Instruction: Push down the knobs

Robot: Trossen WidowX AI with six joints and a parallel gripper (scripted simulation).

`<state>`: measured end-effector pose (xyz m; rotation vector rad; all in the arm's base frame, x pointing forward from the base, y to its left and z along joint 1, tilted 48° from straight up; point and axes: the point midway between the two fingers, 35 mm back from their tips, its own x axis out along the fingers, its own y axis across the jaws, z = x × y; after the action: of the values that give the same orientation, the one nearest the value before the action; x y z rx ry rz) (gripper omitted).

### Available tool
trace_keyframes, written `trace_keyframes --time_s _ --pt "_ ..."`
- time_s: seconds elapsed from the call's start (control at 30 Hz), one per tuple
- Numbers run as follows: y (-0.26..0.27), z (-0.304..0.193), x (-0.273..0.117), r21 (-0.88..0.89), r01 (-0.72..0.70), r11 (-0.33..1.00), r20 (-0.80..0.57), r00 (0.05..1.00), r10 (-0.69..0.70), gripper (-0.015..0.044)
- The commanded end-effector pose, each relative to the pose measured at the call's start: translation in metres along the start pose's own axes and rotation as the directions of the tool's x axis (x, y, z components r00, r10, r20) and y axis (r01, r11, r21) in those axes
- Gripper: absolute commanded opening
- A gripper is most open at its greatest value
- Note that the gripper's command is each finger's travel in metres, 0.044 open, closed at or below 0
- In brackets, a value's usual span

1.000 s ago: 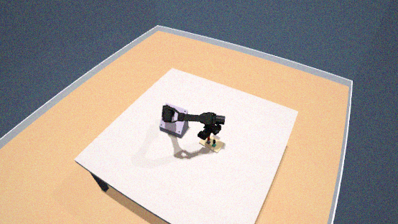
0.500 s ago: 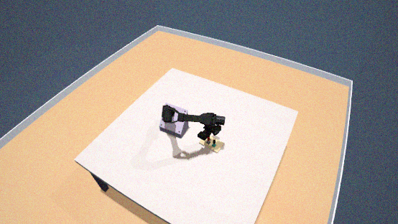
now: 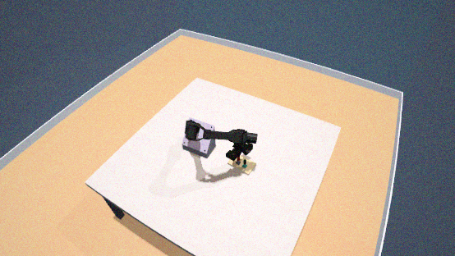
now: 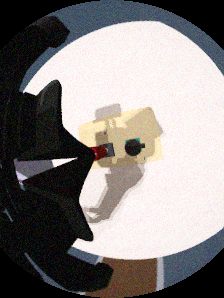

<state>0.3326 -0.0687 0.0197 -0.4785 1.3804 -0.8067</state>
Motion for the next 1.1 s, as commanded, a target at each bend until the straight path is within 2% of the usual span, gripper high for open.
trace_keyframes --time_s 0.0,1.07 --pt "0.001 -0.001 0.0 -0.007 0.004 1.0 -0.003 1.0 -0.004 0.0" --pt "0.0 -0.001 0.011 -0.007 0.005 1.0 -0.003 1.0 -0.005 0.0"
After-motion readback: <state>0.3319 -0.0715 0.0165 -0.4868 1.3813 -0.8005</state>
